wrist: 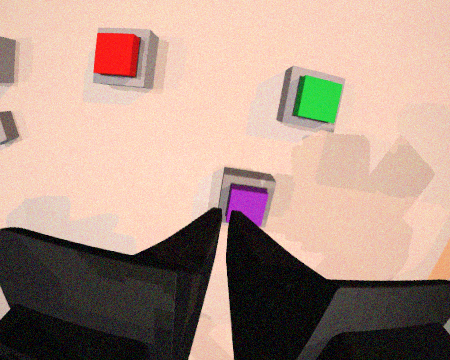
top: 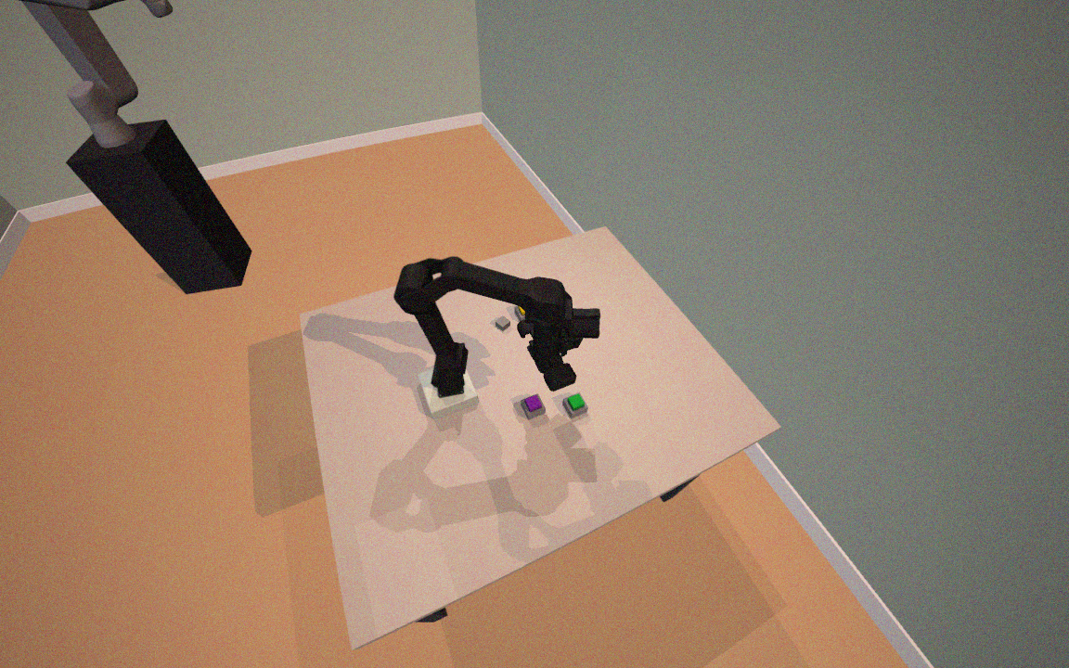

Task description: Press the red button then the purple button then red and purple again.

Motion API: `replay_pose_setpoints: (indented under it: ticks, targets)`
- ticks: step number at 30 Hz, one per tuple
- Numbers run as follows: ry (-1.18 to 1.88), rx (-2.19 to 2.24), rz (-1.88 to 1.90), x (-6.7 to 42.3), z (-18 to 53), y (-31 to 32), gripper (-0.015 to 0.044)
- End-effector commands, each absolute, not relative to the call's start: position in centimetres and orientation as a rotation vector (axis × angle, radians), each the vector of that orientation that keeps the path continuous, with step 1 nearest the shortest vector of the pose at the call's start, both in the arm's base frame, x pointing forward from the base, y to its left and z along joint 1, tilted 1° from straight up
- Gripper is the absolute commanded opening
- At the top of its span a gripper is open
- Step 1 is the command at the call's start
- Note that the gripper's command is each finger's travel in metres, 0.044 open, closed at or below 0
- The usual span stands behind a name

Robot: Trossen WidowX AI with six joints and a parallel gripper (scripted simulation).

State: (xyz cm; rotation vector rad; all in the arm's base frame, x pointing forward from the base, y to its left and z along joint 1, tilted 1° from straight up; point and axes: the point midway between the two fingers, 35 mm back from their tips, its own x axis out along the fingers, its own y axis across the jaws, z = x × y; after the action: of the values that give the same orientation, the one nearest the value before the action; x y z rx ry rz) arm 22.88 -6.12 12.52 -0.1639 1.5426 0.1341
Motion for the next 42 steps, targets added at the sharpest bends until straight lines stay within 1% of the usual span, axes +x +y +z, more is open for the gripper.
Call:
replay_pose_setpoints:
  ticks: [1,6,8,14,19,42]
  targets:
    - [1.539,-0.167,0.141,26.0,12.7,-1.9,0.0020]
    - [1.537,-0.163,0.145,28.3,12.5,4.6,0.0020]
    - [1.537,-0.162,0.146,28.5,12.4,5.5,0.0020]
    - [1.537,-0.162,0.146,28.6,12.2,5.5,0.0020]
    - [1.537,-0.162,0.146,28.7,6.5,5.5,0.0020]
    - [1.537,-0.162,0.146,28.8,3.6,5.4,0.0020]
